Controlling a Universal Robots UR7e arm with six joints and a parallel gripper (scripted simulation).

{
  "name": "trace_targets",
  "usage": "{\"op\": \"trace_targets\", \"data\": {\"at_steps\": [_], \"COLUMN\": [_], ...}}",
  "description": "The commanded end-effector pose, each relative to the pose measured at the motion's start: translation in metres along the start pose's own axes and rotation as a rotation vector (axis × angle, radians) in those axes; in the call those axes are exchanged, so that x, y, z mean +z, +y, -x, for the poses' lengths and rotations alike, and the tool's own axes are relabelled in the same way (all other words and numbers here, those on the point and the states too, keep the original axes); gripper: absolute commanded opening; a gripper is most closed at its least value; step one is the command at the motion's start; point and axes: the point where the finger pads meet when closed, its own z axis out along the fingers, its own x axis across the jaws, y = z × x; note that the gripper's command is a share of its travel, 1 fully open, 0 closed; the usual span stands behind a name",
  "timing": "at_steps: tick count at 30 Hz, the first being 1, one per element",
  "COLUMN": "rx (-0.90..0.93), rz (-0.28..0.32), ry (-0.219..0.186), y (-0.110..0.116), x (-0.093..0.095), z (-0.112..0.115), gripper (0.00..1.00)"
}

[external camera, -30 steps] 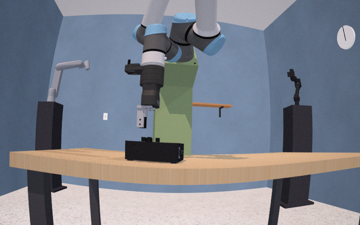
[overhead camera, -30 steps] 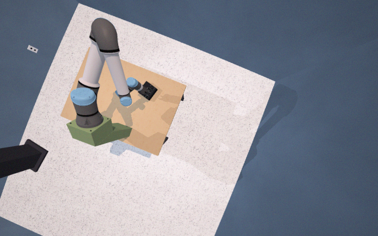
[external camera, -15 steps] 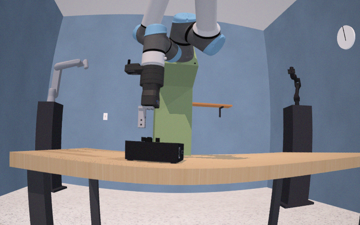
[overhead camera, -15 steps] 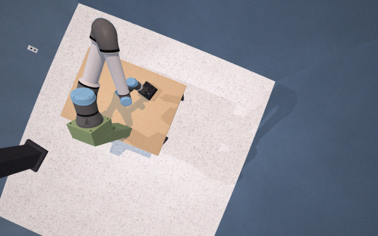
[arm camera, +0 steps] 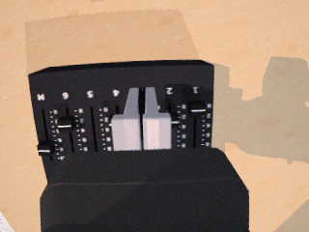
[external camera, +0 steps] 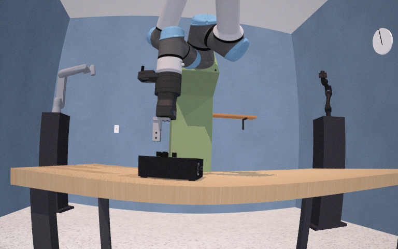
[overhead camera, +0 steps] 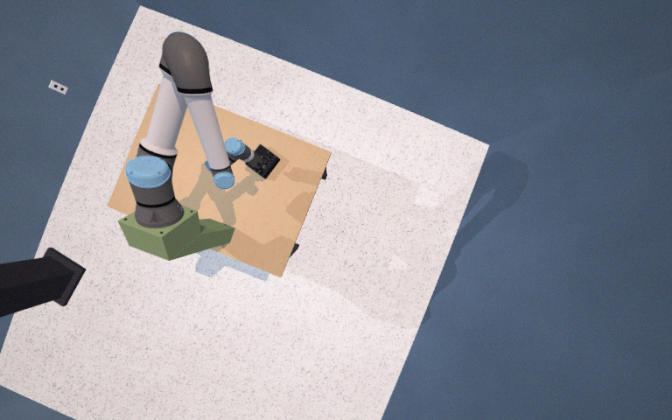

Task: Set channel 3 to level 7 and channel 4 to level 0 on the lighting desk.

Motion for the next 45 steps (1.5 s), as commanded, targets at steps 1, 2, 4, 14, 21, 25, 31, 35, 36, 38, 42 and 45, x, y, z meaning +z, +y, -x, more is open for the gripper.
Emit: {"op": "trace_targets", "data": {"at_steps": [1,2,4,14,21,25,31,35,36,38,42,45], "rx": [0.000,0.000,0.000,0.000,0.000,0.000,0.000,0.000,0.000,0.000,0.000,0.000], "rz": [-0.002,-0.002,-0.002,-0.002,-0.002,-0.002,-0.002,-0.002,-0.002,-0.002,-0.002,-0.002], "ry": [-0.002,-0.002,-0.002,-0.002,-0.002,-0.002,-0.002,-0.002,-0.002,-0.002,-0.002,-0.002], "y": [-0.002,-0.002,-0.002,-0.002,-0.002,-0.002,-0.002,-0.002,-0.002,-0.002,-0.002,-0.002], "x": [0.000,0.000,0.000,0.002,0.004,0.006,0.010,0.013,0.013,0.014,0.017,0.019], "z": [0.001,0.001,0.001,0.001,0.001,0.001,0.000,0.000,0.000,0.000,0.000,0.000], "gripper": [0.00,0.00,0.00,0.00,0.00,0.00,0.00,0.00,0.00,0.00,0.00,0.00]}}
